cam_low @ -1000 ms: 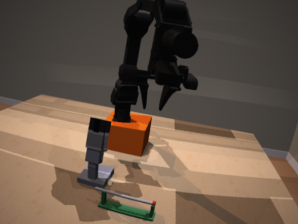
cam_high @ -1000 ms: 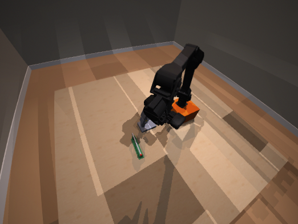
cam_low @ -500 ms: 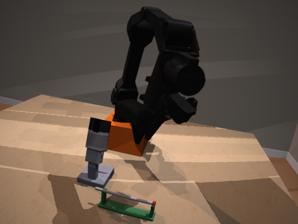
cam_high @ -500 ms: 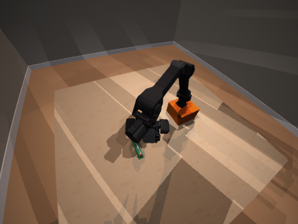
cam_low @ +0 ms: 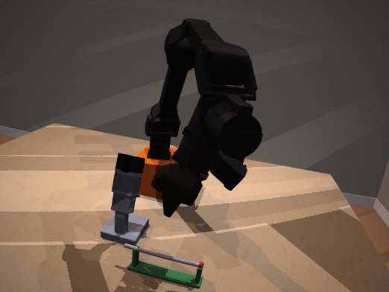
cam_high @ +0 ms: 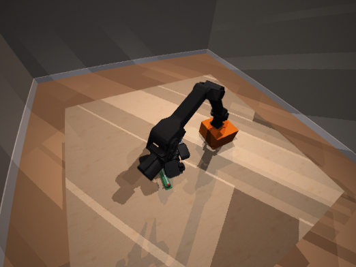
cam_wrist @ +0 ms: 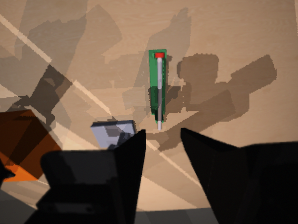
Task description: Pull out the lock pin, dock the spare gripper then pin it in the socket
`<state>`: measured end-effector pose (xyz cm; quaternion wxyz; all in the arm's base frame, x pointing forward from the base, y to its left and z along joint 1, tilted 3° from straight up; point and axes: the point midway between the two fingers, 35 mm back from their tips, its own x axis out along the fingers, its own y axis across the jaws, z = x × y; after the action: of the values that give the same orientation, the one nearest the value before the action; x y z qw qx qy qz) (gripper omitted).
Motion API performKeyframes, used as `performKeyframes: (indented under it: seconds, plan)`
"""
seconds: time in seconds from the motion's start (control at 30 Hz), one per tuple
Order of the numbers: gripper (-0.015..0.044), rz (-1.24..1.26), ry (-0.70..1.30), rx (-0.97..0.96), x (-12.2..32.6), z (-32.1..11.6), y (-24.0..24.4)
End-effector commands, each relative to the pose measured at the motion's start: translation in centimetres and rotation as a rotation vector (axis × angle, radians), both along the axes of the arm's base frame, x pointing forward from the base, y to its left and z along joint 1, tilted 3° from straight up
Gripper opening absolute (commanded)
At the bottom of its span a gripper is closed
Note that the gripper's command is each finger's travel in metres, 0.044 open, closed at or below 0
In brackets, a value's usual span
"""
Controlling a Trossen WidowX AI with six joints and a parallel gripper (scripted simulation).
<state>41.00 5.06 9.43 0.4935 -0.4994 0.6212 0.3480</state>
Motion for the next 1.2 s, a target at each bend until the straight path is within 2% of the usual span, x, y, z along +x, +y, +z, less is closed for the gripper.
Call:
performKeyframes:
  seconds: [0.0, 0.33, 1.17]
  plan:
    - [0.0180, 0.010, -0.003, -0.005, 0.3, -1.0, -0.2]
    - [0.0180, 0.010, -0.003, -0.005, 0.7, -7.3, -0.6]
    - [0.0180, 0.010, -0.003, -0.005, 1.0, -10.9, -0.8]
